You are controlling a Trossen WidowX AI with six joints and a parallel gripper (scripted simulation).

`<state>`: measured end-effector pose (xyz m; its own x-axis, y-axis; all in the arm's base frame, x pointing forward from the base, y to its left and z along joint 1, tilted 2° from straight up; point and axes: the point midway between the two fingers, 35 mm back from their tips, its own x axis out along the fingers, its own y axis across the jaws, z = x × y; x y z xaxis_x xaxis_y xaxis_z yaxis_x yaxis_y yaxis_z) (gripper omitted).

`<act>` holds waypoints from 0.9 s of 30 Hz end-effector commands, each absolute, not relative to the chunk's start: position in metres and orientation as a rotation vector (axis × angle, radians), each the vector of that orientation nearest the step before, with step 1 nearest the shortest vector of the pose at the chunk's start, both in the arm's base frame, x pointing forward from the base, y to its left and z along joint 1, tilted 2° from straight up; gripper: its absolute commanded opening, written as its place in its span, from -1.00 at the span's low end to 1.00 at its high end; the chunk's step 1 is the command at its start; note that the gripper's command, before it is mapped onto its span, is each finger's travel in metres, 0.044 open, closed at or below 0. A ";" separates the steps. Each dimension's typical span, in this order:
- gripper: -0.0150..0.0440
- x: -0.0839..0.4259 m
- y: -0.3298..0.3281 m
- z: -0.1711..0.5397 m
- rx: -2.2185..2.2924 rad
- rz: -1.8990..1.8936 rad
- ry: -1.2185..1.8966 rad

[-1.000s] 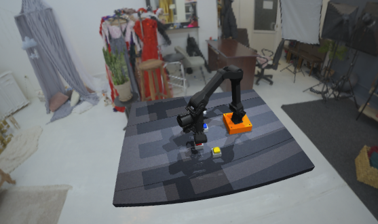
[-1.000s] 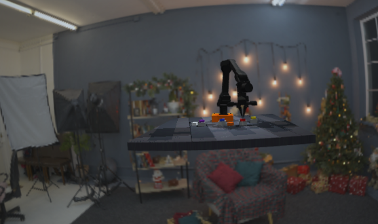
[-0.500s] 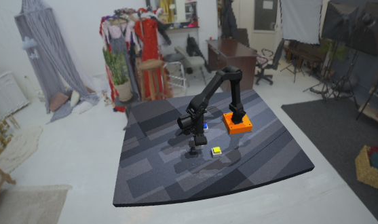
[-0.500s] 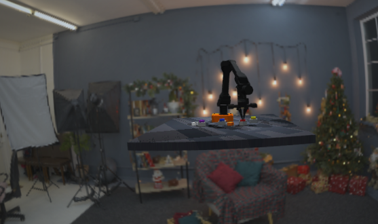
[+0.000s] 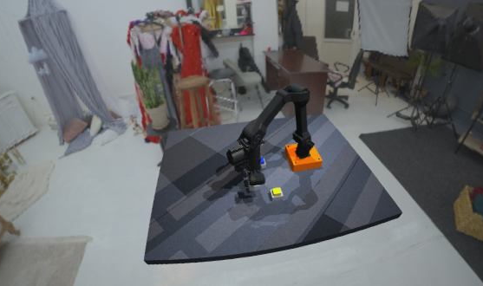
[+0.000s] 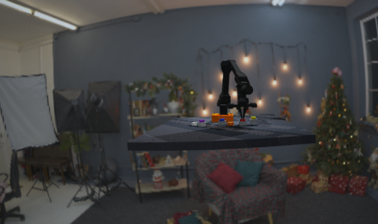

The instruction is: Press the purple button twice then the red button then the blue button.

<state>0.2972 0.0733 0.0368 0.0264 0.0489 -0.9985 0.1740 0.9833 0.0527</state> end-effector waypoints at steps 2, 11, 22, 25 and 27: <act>-0.42 0.298 0.072 0.065 0.182 -0.100 1.535; -0.42 0.296 0.069 0.124 0.182 -0.100 1.535; -0.42 0.259 -0.008 0.124 0.175 -0.108 1.537; -0.42 0.231 -0.040 0.120 0.172 -0.110 1.540; -0.42 0.218 -0.052 0.118 0.172 -0.111 1.541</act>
